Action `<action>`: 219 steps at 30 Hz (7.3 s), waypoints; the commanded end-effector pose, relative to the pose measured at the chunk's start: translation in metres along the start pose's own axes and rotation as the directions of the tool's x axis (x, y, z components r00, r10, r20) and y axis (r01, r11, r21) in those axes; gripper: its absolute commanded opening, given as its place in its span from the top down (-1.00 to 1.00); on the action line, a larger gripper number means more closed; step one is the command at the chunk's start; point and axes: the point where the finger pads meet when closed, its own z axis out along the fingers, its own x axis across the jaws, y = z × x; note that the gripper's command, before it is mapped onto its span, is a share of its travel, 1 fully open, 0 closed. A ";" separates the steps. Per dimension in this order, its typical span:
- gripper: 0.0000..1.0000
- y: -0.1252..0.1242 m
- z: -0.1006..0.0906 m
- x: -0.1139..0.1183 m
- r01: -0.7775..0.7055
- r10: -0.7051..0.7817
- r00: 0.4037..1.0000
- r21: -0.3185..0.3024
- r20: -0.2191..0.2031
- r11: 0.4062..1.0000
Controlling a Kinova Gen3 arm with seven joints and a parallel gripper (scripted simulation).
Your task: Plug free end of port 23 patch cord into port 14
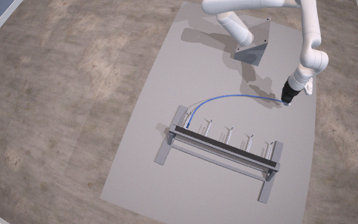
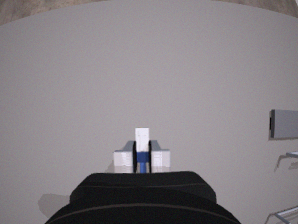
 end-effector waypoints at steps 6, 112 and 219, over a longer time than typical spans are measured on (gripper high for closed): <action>1.00 -0.001 -0.007 -0.002 -0.007 0.007 1.000 0.002 0.000 1.000; 1.00 0.024 -0.013 0.016 -0.166 0.166 0.986 0.004 0.004 0.986; 1.00 0.190 -0.040 0.157 -0.936 0.936 0.351 -0.011 0.008 0.351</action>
